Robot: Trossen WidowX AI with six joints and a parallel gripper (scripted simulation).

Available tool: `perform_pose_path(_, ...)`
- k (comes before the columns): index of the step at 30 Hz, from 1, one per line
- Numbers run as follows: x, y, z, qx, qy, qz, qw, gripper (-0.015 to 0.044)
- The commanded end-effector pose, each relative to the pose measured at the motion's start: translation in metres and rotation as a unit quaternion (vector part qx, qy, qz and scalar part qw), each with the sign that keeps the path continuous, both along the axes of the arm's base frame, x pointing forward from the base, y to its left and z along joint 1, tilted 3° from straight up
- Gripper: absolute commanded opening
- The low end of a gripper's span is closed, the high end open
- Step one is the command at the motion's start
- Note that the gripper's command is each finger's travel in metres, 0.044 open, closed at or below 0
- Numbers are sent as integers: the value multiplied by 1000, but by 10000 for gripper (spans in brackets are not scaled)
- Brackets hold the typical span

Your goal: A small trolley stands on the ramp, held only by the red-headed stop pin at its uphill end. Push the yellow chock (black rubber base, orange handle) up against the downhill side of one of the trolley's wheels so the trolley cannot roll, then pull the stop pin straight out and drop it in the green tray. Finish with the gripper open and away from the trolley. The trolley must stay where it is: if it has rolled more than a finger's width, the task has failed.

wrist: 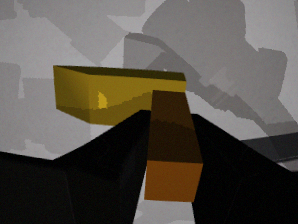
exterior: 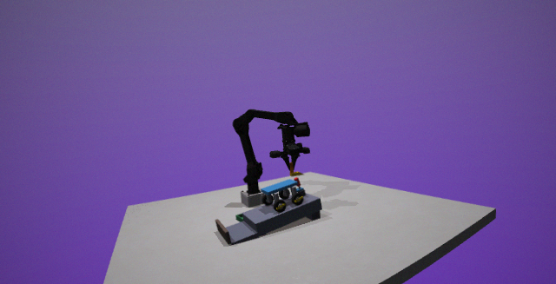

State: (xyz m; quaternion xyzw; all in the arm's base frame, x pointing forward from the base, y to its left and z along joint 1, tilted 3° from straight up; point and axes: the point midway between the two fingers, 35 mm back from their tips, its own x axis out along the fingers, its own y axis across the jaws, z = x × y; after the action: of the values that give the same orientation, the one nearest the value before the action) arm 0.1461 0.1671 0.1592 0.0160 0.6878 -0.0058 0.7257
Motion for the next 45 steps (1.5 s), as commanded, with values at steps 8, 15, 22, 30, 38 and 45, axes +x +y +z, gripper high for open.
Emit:
perform_pose_path(8, 0, 0, 1, -5, -1, 81, 997, 0)
perform_pose_path(15, 9, -17, 0, -6, -1, 91, 996, 0)
perform_pose_path(22, 21, -39, 0, -7, -2, 95, 995, 0)
perform_pose_path(30, 34, -62, -1, -8, -2, 96, 995, 0)
perform_pose_path(38, 46, -85, -1, -9, -3, 96, 995, 0)
perform_pose_path(45, 55, -107, -2, -10, -3, 96, 995, 0)
